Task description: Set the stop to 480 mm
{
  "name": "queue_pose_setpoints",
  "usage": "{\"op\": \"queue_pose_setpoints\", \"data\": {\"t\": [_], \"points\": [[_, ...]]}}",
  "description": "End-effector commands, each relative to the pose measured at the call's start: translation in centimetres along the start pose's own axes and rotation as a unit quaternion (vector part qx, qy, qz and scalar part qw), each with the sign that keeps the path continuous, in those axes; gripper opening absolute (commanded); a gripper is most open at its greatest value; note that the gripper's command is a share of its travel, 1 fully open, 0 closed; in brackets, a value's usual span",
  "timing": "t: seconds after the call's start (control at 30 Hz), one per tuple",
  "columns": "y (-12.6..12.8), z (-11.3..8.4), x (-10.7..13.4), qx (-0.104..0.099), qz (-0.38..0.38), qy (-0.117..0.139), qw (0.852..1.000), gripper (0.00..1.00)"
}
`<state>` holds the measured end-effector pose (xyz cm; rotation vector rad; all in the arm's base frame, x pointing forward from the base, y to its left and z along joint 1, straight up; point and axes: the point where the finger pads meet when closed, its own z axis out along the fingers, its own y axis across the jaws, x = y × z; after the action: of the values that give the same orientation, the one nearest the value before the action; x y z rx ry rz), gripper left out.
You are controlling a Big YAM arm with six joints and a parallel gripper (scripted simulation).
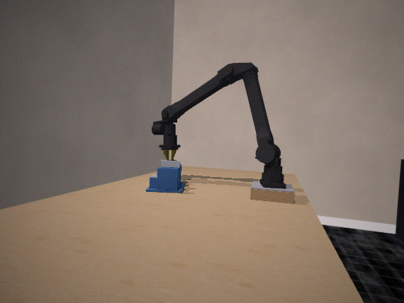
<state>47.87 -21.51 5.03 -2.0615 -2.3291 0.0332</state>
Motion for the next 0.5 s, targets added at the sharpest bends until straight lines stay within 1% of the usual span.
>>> {"op": "queue_pose_setpoints", "data": {"t": [0.0, 0.03, 0.1, 0.23, 0.33, 0.37, 0.47], "points": [[-0.1, -4.0, -0.6, -0.036, -0.001, -0.015, 0.999, 0.06], [-0.5, -3.9, -0.5, -0.034, -0.001, -0.014, 0.999, 0.06], [-1.1, -3.9, -0.6, -0.037, -0.001, -0.016, 0.999, 0.06], [-2.3, -3.7, -0.5, -0.033, -0.001, -0.014, 0.999, 0.06], [-2.3, -3.7, 0.0, -0.031, -0.006, -0.013, 0.999, 0.06], [-2.1, -3.9, 0.0, -0.033, -0.007, -0.015, 0.999, 0.06], [-2.3, -3.7, 0.0, -0.031, -0.004, -0.014, 0.999, 0.06]]}}
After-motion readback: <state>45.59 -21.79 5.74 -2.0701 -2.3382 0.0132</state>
